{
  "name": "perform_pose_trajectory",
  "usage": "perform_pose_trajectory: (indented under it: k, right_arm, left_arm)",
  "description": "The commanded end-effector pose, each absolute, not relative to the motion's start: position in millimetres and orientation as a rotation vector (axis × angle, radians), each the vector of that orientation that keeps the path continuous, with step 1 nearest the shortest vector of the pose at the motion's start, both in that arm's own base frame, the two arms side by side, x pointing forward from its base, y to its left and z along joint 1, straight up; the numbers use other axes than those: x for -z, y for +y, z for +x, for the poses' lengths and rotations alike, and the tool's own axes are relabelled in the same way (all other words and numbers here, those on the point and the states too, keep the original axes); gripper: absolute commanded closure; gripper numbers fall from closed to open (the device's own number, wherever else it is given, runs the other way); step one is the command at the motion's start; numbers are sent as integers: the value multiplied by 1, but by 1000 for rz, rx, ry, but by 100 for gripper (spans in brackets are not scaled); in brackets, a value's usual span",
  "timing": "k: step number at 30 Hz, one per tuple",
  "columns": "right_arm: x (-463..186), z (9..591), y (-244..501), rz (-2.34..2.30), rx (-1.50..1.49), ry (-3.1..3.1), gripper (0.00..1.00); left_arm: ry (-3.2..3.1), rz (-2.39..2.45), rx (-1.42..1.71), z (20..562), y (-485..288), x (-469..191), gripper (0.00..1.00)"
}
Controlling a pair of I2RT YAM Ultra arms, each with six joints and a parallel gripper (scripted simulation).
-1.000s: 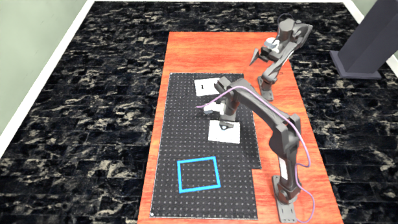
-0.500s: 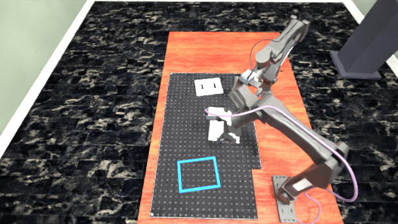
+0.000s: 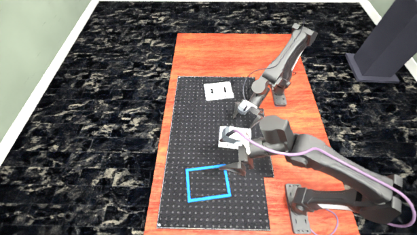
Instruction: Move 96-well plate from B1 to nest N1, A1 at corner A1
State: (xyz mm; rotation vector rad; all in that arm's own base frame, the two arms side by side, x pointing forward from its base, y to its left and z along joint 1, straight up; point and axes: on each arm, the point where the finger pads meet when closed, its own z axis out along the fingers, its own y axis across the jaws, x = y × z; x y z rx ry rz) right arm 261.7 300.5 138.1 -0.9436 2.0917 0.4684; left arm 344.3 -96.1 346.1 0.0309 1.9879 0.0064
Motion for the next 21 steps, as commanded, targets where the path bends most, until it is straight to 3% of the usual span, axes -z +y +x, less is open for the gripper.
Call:
perform_pose_trajectory:
  k: [1,10,21]
  right_arm:
    - [-139,273,311,-925,-496,2040,0]
    - [-119,273,311,-945,-478,2086,0]
    - [-118,273,311,-946,-477,2088,0]
  left_arm:
    - [1780,106,63,360,-85,-378,0]
    - [1578,54,38,372,-29,-413,0]
    - [1573,-3,-3,384,3,-405,0]
